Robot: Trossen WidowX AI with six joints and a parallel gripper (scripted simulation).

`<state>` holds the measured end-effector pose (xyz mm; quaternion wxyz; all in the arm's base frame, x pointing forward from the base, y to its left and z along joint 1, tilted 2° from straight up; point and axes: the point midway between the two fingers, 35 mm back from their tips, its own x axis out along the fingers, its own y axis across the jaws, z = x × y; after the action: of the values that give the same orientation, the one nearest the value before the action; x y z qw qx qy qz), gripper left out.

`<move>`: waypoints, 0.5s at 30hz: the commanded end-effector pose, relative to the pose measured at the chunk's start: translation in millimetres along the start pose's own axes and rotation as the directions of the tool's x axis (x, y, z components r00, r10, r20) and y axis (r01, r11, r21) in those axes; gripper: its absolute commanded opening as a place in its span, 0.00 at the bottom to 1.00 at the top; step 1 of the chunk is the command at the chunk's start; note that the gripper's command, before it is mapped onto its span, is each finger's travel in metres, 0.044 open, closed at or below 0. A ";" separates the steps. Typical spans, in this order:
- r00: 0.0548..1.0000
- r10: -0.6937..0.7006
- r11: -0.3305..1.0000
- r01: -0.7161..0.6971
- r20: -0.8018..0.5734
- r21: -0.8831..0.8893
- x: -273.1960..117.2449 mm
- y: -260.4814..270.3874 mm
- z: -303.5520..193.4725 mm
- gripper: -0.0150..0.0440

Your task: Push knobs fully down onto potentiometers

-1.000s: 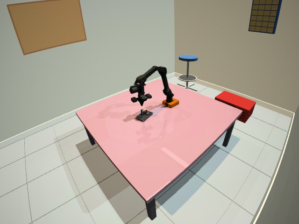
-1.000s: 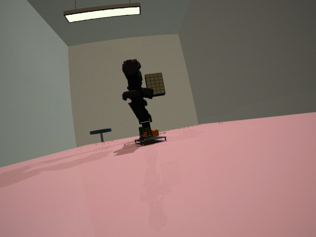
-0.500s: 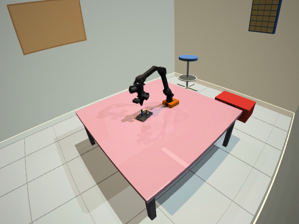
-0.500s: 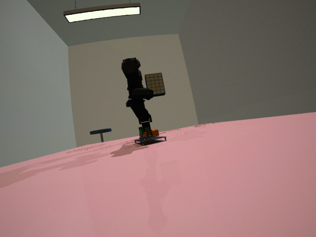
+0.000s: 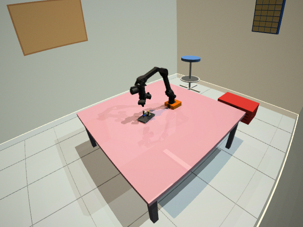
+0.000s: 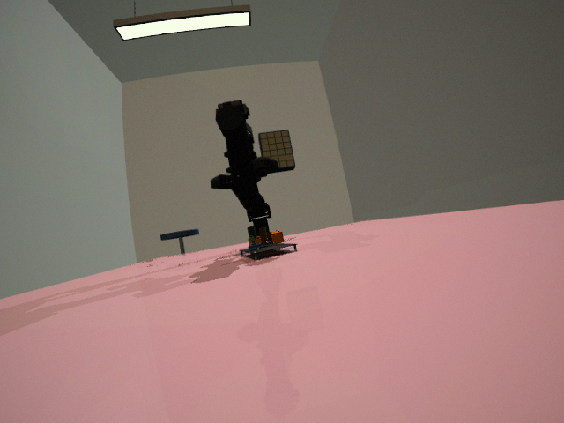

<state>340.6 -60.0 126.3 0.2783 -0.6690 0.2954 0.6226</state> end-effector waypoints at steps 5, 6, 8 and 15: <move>1.000 -0.001 0.989 0.002 0.008 -0.150 -1.0 -1.4 -1.2 0.25; 1.000 -0.001 0.989 0.002 0.008 -0.150 -1.0 -1.4 -1.2 0.25; 1.000 -0.001 0.989 0.002 0.008 -0.150 1.5 -1.4 -1.2 0.25; 1.000 0.000 0.989 0.002 0.008 -0.150 19.0 -1.4 -1.0 0.25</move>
<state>343.0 -61.0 111.4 0.2298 -0.6860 0.2494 0.6438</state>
